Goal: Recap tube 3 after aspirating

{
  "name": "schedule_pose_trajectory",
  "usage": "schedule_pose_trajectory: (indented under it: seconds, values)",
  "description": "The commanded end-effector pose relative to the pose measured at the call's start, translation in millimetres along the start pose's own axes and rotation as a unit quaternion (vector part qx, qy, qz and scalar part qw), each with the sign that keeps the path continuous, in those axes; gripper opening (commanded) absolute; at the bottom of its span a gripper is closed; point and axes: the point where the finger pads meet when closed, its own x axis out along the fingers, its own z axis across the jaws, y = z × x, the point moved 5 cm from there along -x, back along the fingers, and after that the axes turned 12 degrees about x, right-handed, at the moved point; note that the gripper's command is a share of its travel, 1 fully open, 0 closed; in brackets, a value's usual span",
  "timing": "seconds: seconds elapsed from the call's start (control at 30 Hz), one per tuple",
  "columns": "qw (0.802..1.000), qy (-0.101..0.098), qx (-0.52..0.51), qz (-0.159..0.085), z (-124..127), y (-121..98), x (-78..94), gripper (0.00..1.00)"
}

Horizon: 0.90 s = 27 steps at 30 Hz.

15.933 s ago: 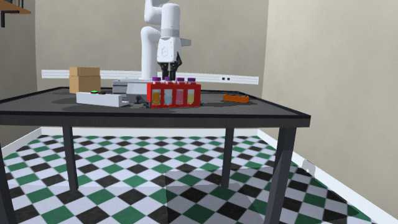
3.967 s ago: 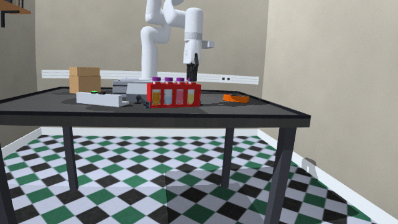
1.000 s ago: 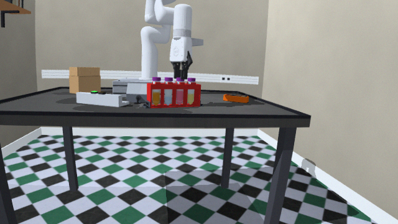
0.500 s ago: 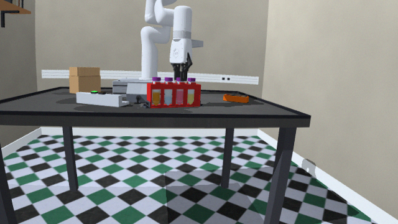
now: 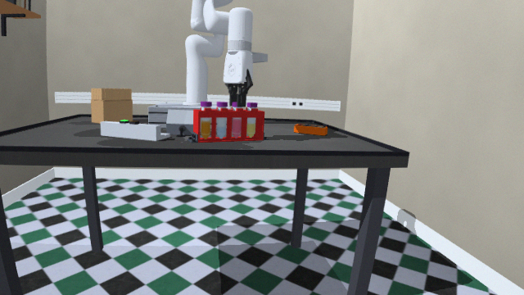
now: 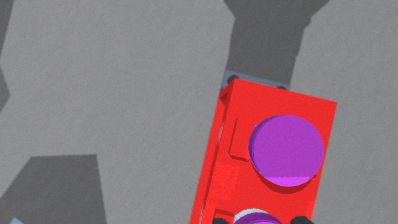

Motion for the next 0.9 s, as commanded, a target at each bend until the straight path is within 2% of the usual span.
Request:
schedule_pose_trajectory:
  seconds: [0.0, 0.47, 0.87]
  values:
    - [1.0, -0.003, 0.02, -0.003, 1.4, 0.3, -1.2, 0.0]
    - [0.99, -0.003, 0.14, -0.003, 1.4, 0.3, -1.2, 0.0]
    - [0.97, -0.003, 0.242, -0.002, 1.4, 0.3, -1.2, 0.0]
